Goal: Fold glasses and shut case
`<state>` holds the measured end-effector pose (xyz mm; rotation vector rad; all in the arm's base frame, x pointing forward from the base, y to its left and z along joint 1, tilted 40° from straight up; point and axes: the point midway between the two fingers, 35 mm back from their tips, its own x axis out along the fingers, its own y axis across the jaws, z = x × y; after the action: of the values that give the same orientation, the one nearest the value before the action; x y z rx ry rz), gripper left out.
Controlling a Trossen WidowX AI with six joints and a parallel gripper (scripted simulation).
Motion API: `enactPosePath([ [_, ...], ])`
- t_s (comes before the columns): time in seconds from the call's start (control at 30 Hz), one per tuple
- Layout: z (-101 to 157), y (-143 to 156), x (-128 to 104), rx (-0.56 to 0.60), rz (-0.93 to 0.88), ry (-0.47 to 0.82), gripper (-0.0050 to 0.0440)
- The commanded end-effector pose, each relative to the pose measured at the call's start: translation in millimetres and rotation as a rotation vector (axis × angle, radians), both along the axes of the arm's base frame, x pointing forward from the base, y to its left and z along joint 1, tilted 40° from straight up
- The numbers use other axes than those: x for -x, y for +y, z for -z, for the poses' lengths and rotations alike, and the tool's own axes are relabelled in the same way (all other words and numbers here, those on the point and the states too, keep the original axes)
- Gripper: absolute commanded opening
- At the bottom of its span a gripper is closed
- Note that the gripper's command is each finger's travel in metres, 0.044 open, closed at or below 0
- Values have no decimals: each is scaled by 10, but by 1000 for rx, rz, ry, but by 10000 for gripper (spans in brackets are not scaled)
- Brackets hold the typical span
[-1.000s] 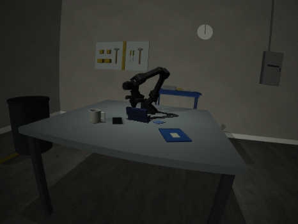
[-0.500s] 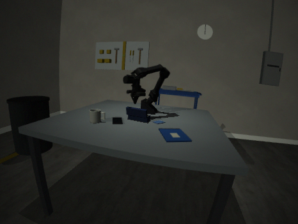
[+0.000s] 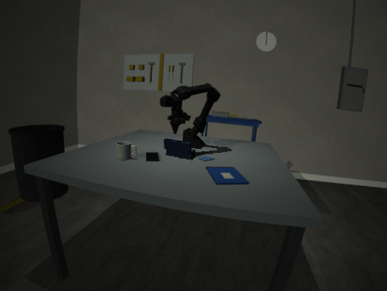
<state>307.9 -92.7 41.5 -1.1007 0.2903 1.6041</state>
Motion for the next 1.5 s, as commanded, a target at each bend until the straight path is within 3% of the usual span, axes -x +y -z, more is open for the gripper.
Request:
enactPosePath([
  [0.0,19,24,-64,-14,105,103,0],
  [1.47,-40,67,-598,-67,1121,948,0],
])
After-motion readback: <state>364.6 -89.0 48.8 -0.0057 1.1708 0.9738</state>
